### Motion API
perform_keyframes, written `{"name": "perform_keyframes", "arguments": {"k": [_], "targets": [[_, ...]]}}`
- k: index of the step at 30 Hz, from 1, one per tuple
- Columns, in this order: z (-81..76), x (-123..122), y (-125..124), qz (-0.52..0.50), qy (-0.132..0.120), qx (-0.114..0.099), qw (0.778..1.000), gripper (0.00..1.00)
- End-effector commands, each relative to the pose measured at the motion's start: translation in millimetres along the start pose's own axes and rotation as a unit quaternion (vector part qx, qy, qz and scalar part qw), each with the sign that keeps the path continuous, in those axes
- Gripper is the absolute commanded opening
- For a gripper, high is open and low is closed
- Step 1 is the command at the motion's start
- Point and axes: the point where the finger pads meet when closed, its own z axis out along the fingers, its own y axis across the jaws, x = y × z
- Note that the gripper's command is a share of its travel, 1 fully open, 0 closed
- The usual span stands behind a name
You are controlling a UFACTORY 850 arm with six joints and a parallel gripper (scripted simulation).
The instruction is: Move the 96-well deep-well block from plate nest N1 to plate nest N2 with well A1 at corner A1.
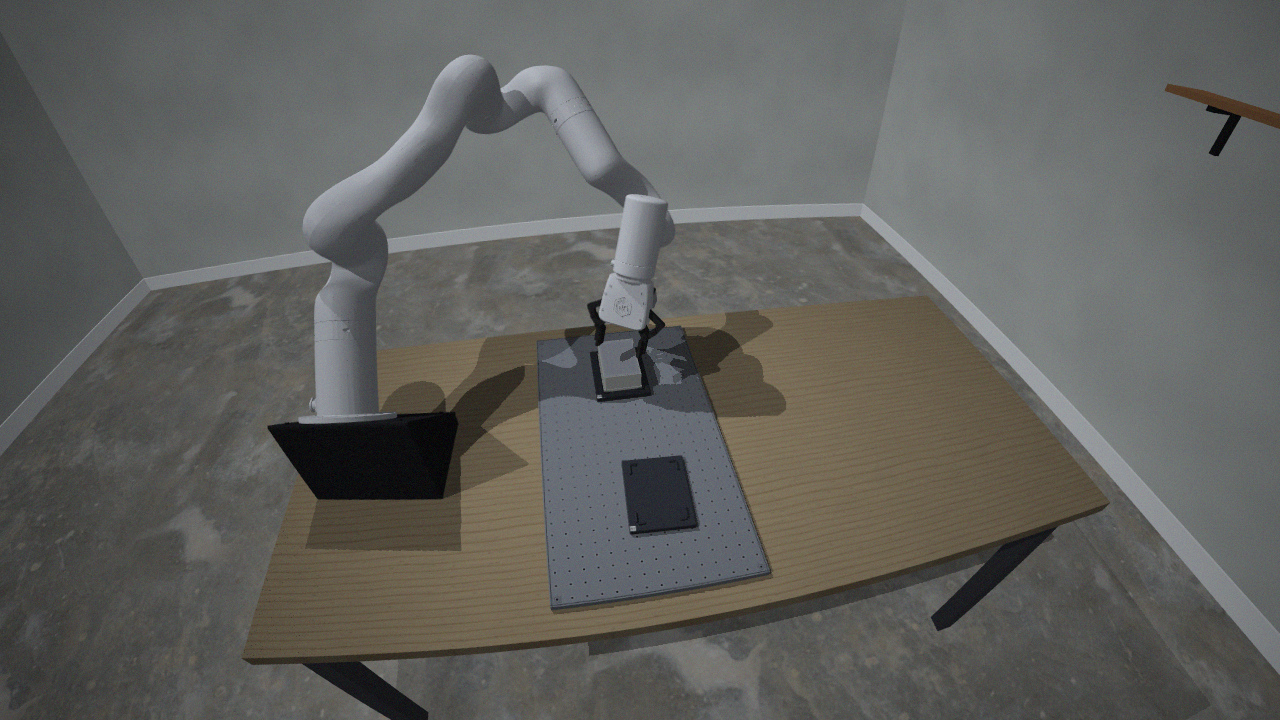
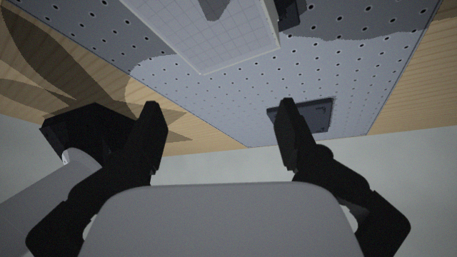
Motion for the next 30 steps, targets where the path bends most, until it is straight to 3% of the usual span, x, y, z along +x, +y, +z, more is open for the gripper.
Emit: {"name": "perform_keyframes", "arguments": {"k": [1,8,13,15,19,22,30], "targets": [[-0.1,10.8,-9.1,-0.060,0.051,-0.001,0.997,1.00],[-1.2,18.4,-13.6,-0.120,0.092,-0.014,0.988,1.00],[-4.5,28.8,-17.8,-0.177,0.128,-0.037,0.975,1.00],[-4.5,28.8,-17.8,-0.177,0.128,-0.037,0.975,1.00],[-7.6,34.8,-19.0,-0.227,0.156,-0.065,0.959,1.00],[-9.5,37.4,-19.2,-0.248,0.166,-0.080,0.951,1.00],[-9.5,37.4,-19.2,-0.248,0.166,-0.080,0.951,1.00]]}}
